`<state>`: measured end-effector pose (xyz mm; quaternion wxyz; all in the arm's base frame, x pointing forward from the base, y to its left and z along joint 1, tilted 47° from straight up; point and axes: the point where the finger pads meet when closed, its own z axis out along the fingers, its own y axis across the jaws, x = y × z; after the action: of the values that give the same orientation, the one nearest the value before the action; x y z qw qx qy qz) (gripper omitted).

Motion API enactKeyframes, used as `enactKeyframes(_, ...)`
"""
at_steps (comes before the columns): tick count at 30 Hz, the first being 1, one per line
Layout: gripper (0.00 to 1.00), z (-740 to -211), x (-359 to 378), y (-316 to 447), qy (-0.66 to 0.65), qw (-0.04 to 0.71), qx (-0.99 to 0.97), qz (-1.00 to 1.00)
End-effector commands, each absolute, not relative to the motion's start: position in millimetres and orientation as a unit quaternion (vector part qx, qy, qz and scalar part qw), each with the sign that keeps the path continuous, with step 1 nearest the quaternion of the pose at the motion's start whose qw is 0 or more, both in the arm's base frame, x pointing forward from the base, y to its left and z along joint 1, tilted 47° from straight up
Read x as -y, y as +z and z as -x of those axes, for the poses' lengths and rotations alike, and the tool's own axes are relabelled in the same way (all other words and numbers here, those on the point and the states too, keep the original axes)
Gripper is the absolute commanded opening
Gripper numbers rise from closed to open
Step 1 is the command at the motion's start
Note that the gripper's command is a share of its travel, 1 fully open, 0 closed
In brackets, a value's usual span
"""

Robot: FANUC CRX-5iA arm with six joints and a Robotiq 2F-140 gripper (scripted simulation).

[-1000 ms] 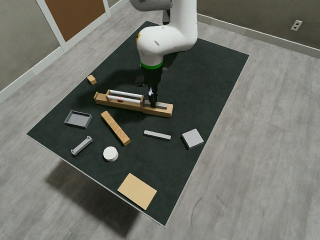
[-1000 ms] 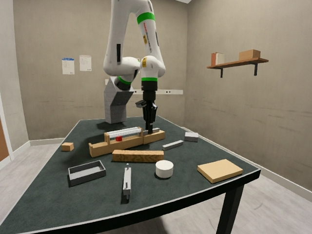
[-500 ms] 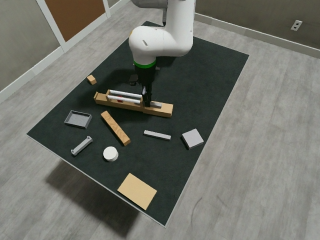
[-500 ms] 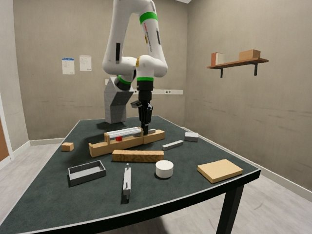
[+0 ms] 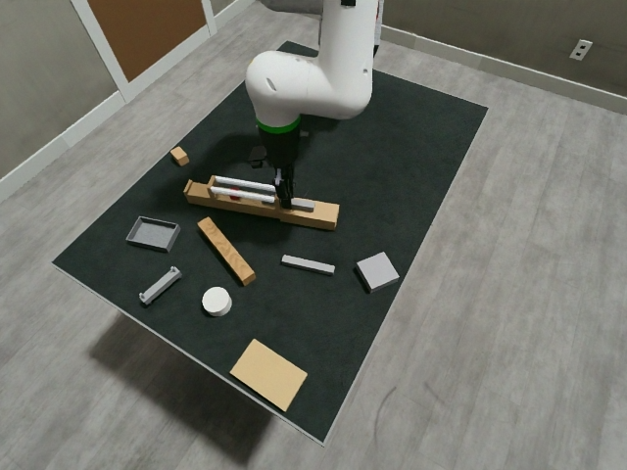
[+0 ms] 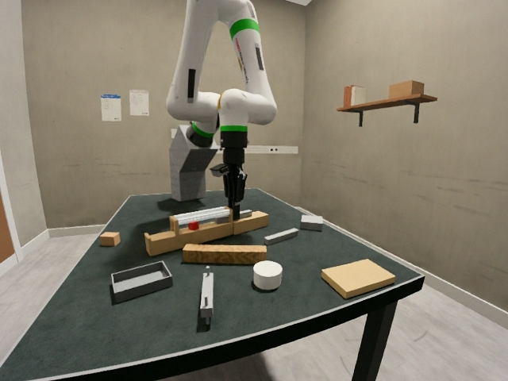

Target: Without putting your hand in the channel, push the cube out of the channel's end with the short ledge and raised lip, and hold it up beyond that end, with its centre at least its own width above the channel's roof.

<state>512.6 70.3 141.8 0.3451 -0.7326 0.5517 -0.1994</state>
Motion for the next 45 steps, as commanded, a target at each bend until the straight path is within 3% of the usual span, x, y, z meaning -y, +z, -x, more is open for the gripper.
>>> enactKeyframes(1, 0.1, -512.8, -69.9, 142.4, -0.199, 0.346, -0.551, 0.733)
enactKeyframes(27, 0.1, -512.8, -69.9, 142.4, -0.199, 0.346, -0.551, 0.733)
enactKeyframes(28, 0.3, -512.8, -69.9, 142.4, -0.199, 0.346, -0.551, 0.733)
enactKeyframes(45, 0.3, -512.8, -69.9, 142.4, -0.199, 0.346, -0.551, 0.733)
